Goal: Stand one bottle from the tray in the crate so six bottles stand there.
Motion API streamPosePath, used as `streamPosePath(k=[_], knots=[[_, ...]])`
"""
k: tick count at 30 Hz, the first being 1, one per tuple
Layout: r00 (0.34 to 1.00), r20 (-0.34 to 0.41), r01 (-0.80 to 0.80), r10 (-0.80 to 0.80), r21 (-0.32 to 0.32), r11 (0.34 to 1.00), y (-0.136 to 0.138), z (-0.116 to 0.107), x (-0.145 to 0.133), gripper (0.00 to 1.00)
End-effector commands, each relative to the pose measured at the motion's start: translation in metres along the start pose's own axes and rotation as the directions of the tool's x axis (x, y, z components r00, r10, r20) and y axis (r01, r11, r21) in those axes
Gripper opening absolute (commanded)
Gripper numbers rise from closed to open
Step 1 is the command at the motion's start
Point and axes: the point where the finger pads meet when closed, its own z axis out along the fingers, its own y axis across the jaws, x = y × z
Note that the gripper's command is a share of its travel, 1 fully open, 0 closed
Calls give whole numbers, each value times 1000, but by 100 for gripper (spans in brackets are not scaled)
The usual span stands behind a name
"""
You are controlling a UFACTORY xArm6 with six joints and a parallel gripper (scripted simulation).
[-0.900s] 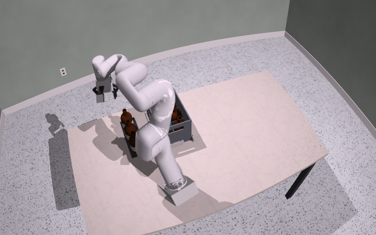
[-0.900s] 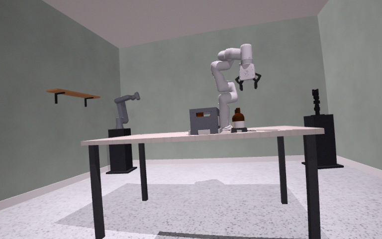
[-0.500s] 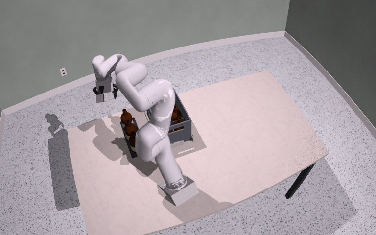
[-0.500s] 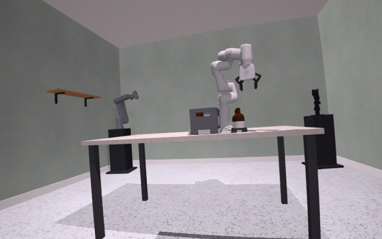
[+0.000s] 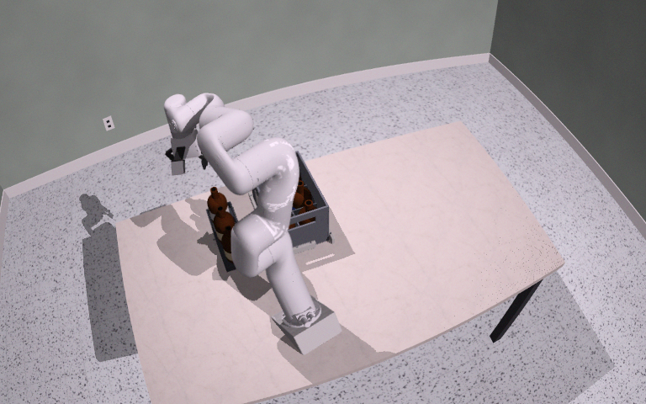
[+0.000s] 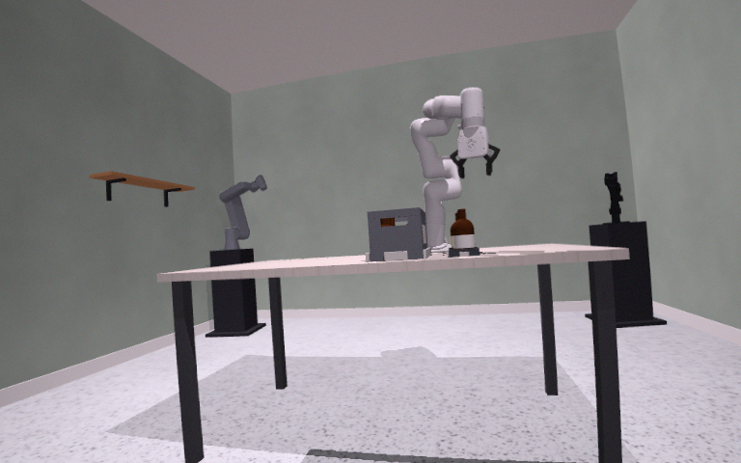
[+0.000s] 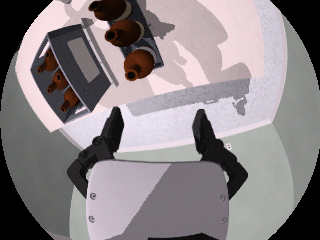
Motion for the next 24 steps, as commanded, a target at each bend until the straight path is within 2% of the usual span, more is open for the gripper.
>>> streamPosePath(k=[1, 2, 3, 4, 5, 7, 8, 9, 10, 12, 13, 15, 16, 17, 18, 20, 21, 24], knots=[[999, -32, -43, 44, 27, 999, -48, 16, -19, 100], [999, -32, -43, 44, 27, 999, -48, 16, -19, 100], [997, -43, -61, 62, 35, 998, -66, 21, -24, 100], [997, -43, -61, 62, 35, 998, -66, 21, -24, 100], [995, -54, -80, 82, 41, 996, -86, 26, -29, 100], [995, -54, -80, 82, 41, 996, -86, 26, -29, 100], [992, -64, -102, 105, 45, 994, -107, 31, -33, 100], [992, -64, -102, 105, 45, 994, -107, 31, -33, 100], [989, -74, -126, 129, 47, 991, -129, 35, -36, 100], [989, -74, -126, 129, 47, 991, -129, 35, -36, 100], [985, -81, -151, 154, 46, 987, -151, 39, -38, 100], [985, -81, -151, 154, 46, 987, -151, 39, -38, 100], [980, -86, -177, 180, 44, 983, -174, 42, -38, 100], [980, -86, -177, 180, 44, 983, -174, 42, -38, 100], [974, -89, -204, 206, 38, 978, -196, 45, -38, 100], [974, -89, -204, 206, 38, 978, -196, 45, -38, 100], [969, -88, -230, 232, 31, 973, -217, 47, -37, 100], [969, -88, -230, 232, 31, 973, -217, 47, -37, 100]])
